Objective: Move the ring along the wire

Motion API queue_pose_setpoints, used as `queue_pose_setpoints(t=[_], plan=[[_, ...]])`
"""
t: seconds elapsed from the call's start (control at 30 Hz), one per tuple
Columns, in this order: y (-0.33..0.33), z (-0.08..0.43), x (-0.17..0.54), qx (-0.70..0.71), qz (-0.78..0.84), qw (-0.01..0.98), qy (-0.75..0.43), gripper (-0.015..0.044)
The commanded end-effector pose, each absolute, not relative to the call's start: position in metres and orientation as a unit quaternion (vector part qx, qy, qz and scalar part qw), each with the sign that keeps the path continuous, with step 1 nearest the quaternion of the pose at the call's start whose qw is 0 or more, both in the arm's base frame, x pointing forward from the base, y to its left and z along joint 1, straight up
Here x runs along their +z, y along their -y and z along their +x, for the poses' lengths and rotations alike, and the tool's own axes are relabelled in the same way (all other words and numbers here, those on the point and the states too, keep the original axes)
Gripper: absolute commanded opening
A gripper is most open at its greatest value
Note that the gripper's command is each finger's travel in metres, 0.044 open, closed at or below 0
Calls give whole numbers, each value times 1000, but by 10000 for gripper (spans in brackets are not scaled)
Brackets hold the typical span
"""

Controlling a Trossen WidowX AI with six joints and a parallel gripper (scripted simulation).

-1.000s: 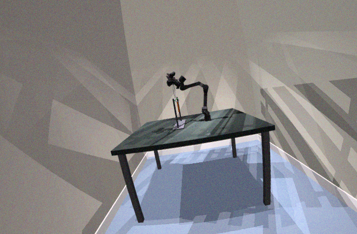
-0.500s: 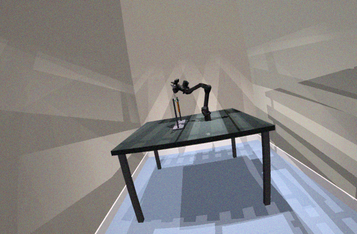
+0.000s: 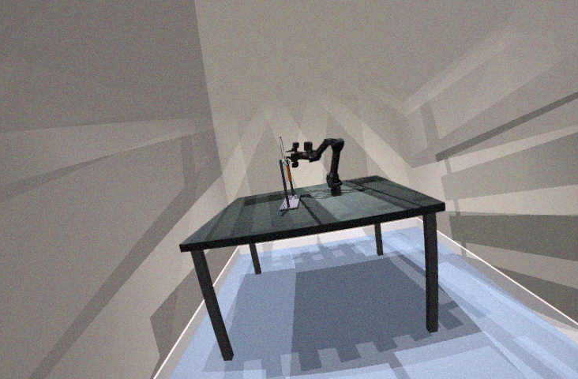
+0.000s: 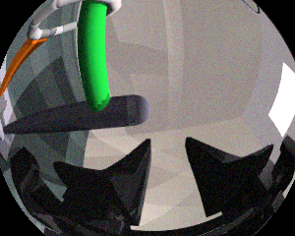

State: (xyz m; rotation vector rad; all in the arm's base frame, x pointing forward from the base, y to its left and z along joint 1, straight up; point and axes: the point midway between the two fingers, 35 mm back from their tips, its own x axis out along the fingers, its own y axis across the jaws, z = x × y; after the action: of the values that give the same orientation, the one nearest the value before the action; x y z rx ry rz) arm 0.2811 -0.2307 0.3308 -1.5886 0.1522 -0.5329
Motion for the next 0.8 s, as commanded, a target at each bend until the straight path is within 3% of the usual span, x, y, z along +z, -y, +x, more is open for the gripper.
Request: queue_pose_setpoints(t=[0.0,0.43,0.6,0.77], plan=[[228,269,291,-201,-646,733,-71,160],[178,213,158,-97,-319,939,-86,160],[146,193,117,-69,-161,981,-86,160],[141,190,112,-66,-138,985,-85,160]])
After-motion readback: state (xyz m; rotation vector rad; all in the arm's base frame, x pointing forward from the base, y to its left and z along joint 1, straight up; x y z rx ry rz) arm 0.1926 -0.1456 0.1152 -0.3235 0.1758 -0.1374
